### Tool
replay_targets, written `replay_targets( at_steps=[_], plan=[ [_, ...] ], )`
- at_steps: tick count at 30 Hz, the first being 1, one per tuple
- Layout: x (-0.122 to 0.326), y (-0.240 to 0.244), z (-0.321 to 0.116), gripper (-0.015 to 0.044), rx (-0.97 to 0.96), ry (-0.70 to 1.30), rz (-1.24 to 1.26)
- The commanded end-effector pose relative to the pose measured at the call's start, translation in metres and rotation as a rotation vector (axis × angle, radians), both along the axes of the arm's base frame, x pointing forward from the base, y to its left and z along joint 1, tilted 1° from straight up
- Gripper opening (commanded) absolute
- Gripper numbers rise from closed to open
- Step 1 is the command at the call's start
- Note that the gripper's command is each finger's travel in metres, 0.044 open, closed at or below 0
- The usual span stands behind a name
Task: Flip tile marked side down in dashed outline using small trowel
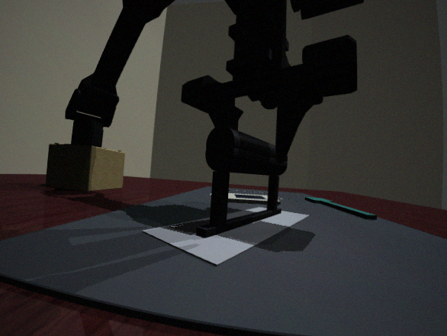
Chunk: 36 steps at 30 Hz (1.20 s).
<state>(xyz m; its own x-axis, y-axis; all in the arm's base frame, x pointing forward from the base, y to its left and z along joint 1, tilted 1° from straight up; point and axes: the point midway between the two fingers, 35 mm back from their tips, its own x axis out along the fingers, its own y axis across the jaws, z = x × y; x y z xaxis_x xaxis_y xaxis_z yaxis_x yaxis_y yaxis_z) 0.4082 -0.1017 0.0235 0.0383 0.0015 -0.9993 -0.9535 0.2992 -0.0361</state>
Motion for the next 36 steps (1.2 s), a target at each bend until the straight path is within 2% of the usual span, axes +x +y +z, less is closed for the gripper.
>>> replay_targets(
  at_steps=[1,12,17,36],
  plan=[
    [0.0,0.0,-0.001,0.027,0.001,0.002,0.004],
    [0.0,0.0,0.002,0.027,0.001,0.002,0.006],
    [-0.005,0.001,0.045,0.027,0.0,0.002,0.026],
    [-0.002,0.0,0.026,0.027,0.001,0.002,-0.002]
  ],
)
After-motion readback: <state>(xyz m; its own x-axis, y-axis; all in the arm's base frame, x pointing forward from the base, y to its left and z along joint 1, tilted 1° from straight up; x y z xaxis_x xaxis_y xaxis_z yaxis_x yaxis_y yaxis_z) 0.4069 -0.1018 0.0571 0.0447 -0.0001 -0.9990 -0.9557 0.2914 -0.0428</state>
